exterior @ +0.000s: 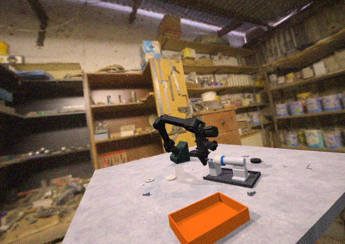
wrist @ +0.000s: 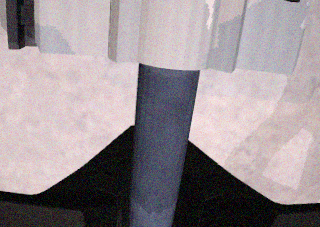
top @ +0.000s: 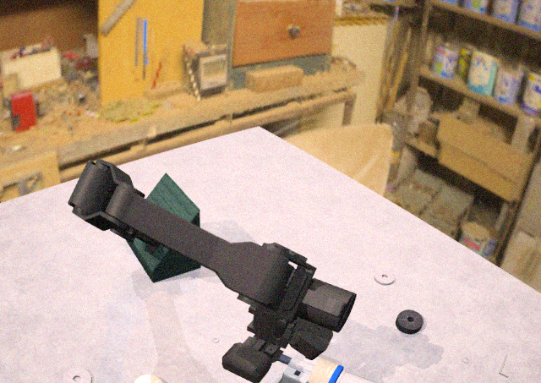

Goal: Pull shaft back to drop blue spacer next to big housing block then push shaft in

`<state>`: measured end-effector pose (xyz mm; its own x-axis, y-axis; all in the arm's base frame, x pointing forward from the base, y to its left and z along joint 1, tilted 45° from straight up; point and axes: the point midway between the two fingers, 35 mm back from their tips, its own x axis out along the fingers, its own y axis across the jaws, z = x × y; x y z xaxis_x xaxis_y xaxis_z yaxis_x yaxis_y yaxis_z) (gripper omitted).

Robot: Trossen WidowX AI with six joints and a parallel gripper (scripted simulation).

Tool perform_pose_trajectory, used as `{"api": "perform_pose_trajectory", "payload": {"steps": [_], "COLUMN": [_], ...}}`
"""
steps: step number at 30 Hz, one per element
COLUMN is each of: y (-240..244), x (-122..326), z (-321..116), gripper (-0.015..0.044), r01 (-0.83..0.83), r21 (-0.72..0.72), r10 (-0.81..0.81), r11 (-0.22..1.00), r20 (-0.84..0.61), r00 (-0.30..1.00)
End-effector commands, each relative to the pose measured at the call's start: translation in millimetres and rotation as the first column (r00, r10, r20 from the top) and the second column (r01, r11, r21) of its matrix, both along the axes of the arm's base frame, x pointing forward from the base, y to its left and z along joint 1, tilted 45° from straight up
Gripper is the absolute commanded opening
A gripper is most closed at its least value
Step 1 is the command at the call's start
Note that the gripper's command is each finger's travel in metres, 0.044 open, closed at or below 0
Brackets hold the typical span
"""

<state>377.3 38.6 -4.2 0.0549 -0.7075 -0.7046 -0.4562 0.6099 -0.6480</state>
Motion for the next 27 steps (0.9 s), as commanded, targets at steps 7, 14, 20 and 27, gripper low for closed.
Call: {"api": "perform_pose_trajectory", "payload": {"steps": [7,14,20,27], "y": [-0.2,-0.5,-0.7,-1.0], "x": [-1.7,-2.3,-2.9,-3.5], "z": [0.4,0.6,0.7,0.9], "gripper": [0.0000,0.0000,0.0000,0.0000], "r01": [0.000,0.000,0.000,0.000], "r21": [0.002,0.002,0.002,0.002], "r10": [0.000,0.000,0.000,0.000], "r11": [1.000,1.000,1.000,1.000], "r20": [-0.004,-0.004,-0.004,-0.004], "r00": [1.000,1.000,1.000,1.000]}}
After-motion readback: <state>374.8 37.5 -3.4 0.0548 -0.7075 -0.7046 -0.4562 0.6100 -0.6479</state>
